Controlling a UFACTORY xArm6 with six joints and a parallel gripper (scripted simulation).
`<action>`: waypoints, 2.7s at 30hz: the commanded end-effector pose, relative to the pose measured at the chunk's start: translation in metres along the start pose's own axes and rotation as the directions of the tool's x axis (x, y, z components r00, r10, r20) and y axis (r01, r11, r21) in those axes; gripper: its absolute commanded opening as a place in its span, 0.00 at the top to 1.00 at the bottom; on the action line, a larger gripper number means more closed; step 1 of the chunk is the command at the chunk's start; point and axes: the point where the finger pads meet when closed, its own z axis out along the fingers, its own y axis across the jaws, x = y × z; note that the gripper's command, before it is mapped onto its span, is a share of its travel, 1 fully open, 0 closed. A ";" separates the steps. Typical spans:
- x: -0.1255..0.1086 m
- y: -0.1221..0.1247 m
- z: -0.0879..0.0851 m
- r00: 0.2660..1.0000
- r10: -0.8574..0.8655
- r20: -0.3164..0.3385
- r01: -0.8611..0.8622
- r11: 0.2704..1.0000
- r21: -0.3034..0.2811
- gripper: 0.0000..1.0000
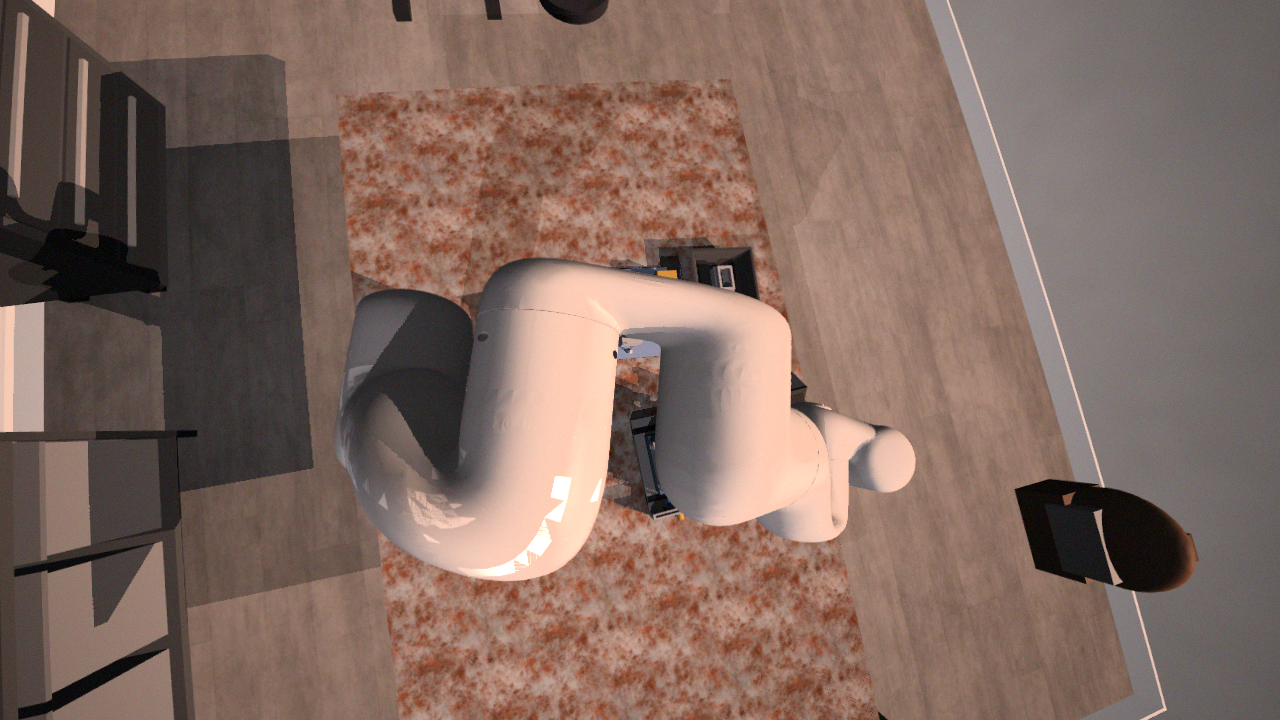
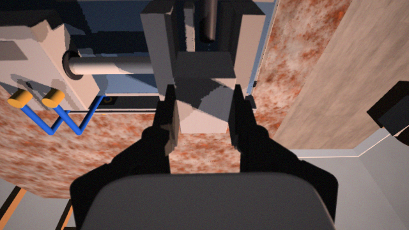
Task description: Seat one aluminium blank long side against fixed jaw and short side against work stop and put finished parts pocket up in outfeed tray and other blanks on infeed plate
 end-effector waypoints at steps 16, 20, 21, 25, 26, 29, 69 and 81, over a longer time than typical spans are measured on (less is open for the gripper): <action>0.000 0.002 0.005 1.000 0.000 0.001 0.000 1.000 -0.005 1.00; 0.000 0.002 0.006 1.000 0.000 0.001 0.000 1.000 -0.005 1.00; 0.000 0.002 0.007 1.000 0.000 0.001 0.000 1.000 -0.005 1.00; 0.000 0.002 0.008 1.000 0.000 0.001 0.000 1.000 -0.005 1.00; 0.000 0.002 0.008 1.000 0.000 0.001 0.000 1.000 -0.005 1.00; 0.000 0.002 0.009 1.000 0.000 0.001 0.000 1.000 -0.005 1.00; 0.000 0.002 0.013 1.000 0.000 0.001 0.000 1.000 -0.005 1.00; 0.000 0.002 0.013 1.000 0.000 0.001 0.000 1.000 -0.005 1.00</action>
